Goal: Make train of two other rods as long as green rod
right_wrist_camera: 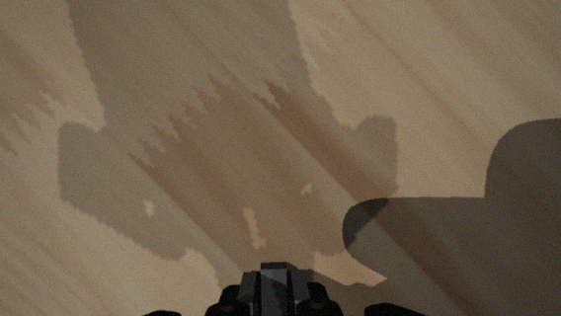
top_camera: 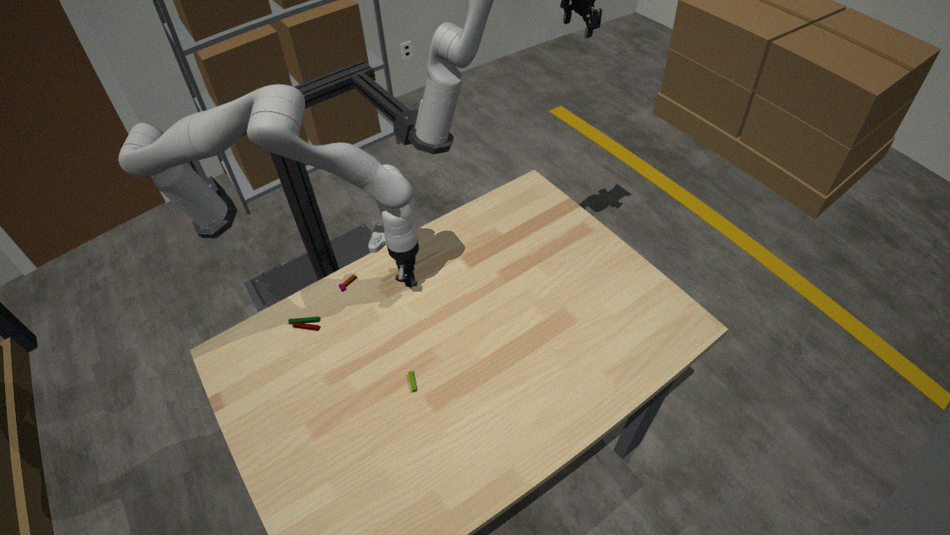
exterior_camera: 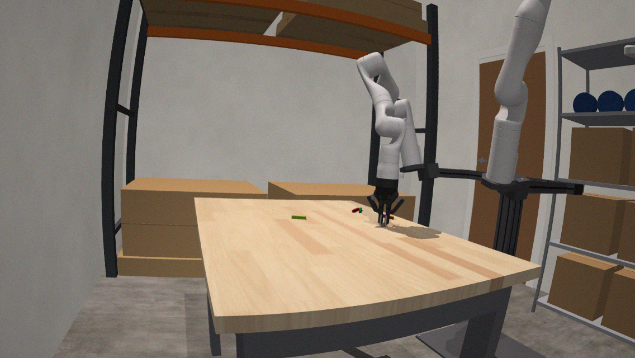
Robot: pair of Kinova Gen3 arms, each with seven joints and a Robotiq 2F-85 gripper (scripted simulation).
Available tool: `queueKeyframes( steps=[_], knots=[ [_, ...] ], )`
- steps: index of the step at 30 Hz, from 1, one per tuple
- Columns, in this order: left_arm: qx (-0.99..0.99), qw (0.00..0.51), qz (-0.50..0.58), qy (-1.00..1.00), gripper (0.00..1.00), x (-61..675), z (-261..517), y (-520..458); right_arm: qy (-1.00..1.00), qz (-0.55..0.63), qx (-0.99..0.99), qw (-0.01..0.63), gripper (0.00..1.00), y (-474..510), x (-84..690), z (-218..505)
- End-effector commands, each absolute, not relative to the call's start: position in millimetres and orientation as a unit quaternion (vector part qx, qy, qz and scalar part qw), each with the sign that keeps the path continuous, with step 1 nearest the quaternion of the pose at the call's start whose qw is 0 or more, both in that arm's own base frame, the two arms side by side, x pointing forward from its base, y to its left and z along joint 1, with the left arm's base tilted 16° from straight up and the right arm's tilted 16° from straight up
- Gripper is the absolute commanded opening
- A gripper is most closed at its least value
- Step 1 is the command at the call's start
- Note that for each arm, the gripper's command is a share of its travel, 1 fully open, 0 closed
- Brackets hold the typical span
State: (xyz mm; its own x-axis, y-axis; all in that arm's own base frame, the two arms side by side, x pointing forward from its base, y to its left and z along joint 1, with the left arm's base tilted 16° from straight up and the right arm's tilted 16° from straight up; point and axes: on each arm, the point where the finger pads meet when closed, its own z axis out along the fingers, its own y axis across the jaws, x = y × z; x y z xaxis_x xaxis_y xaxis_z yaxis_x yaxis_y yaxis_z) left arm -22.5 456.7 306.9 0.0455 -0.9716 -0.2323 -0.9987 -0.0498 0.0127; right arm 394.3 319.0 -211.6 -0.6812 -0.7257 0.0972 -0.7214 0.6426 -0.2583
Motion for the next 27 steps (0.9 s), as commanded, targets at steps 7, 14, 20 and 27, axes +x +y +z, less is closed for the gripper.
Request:
queueKeyframes(
  steps=[7, 14, 20, 27],
  knots=[
    [-0.719, 0.077, 0.090, 0.685, 1.000, -22.6, 307.6, 456.8, 0.906, -0.139, -0.399, 0.009, 0.203, 320.0, 394.8, -210.7],
    [-0.719, 0.077, 0.090, 0.685, 1.000, -22.6, 307.6, 456.8, 0.906, -0.139, -0.399, 0.009, 0.260, 320.0, 394.8, -210.7],
    [-0.719, 0.077, 0.090, 0.685, 1.000, -22.6, 307.6, 456.8, 0.906, -0.139, -0.399, 0.009, 0.317, 320.0, 394.8, -210.7],
    [-0.719, 0.077, 0.090, 0.685, 1.000, -22.6, 307.6, 456.8, 0.906, -0.139, -0.399, 0.009, 0.317, 320.0, 394.8, -210.7]
  ],
)
